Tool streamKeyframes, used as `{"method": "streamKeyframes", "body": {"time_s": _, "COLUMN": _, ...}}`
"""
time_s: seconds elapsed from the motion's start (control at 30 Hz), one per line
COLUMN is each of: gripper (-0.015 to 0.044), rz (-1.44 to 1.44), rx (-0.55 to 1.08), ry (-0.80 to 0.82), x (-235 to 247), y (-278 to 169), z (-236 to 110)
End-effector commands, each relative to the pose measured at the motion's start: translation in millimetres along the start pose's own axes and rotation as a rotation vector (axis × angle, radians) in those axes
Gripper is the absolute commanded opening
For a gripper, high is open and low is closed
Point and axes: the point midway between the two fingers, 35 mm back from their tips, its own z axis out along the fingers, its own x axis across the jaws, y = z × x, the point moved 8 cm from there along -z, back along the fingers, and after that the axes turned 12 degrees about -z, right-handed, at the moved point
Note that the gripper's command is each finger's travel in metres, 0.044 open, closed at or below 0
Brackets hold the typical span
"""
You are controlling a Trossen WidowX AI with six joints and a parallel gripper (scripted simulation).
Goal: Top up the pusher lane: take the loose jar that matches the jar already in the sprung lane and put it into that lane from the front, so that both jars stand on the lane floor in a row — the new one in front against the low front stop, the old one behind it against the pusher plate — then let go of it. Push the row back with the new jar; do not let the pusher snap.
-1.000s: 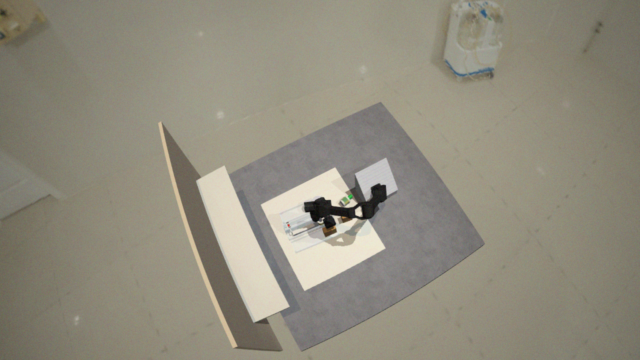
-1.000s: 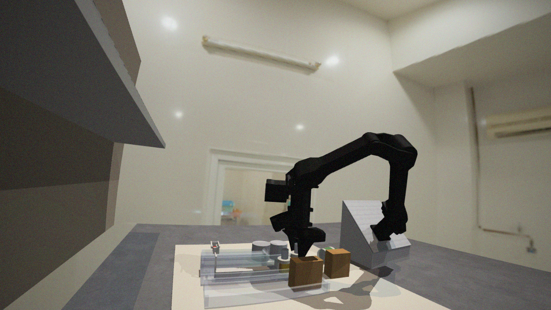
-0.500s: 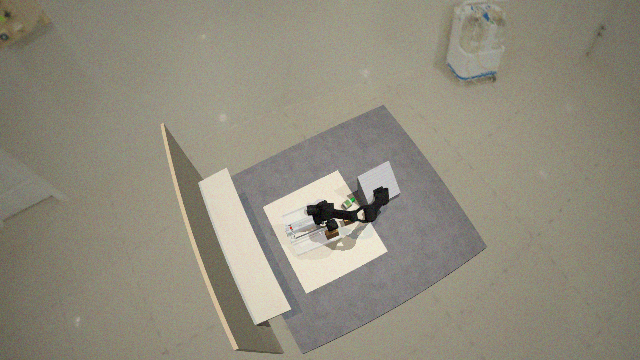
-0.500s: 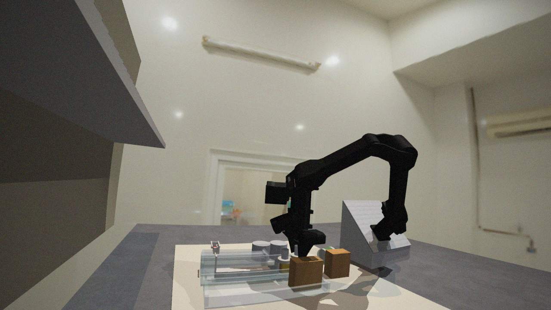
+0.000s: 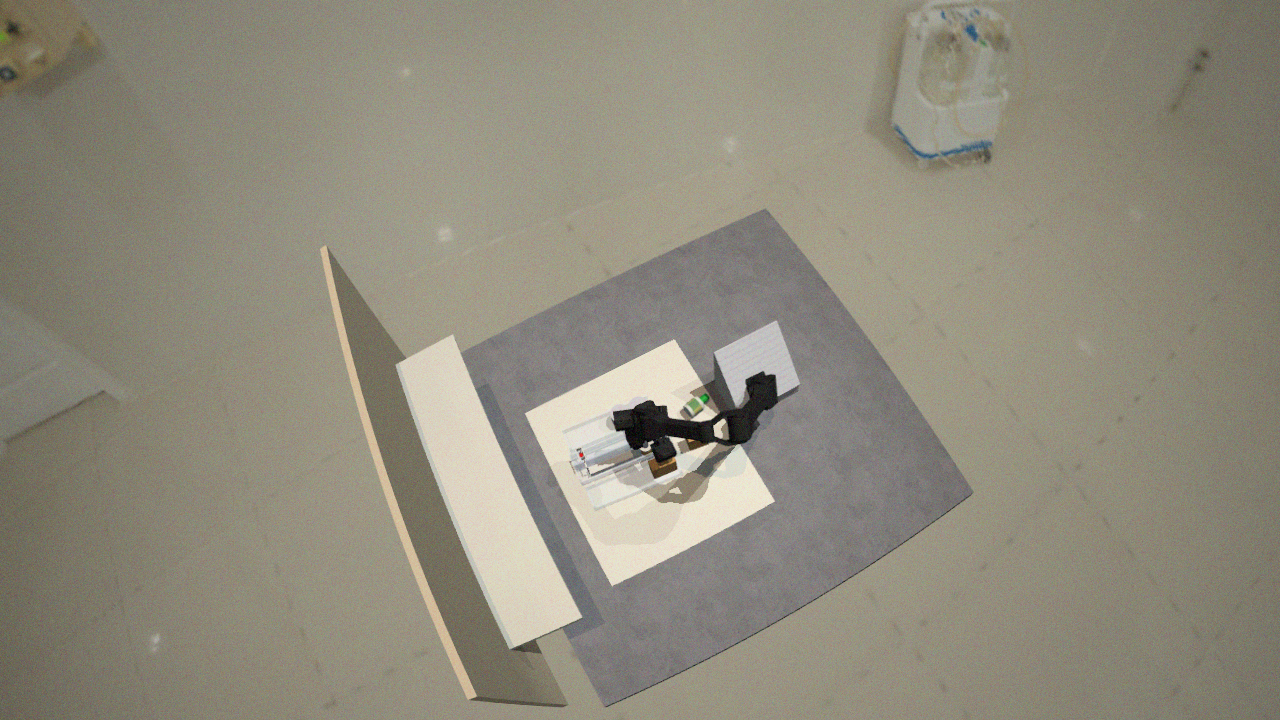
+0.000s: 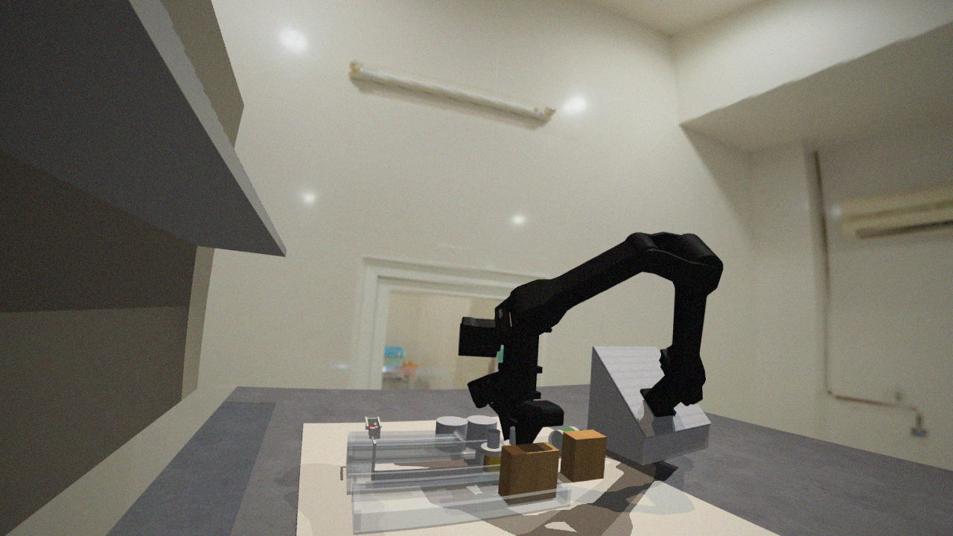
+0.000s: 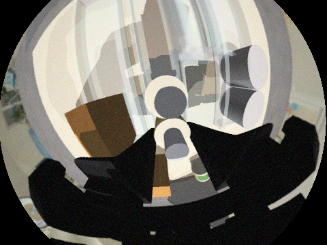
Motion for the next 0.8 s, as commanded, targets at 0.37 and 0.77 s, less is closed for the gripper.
{"method": "streamKeyframes", "body": {"time_s": 0.37, "gripper": 0.0, "rz": -0.007, "rx": -0.014, "ry": 0.004, "x": -0.1, "y": 1.3, "z": 2.8}}
{"method": "streamKeyframes", "body": {"time_s": 0.77, "gripper": 0.0, "rz": -0.007, "rx": -0.014, "ry": 0.004, "x": 0.3, "y": -0.7, "z": 2.8}}
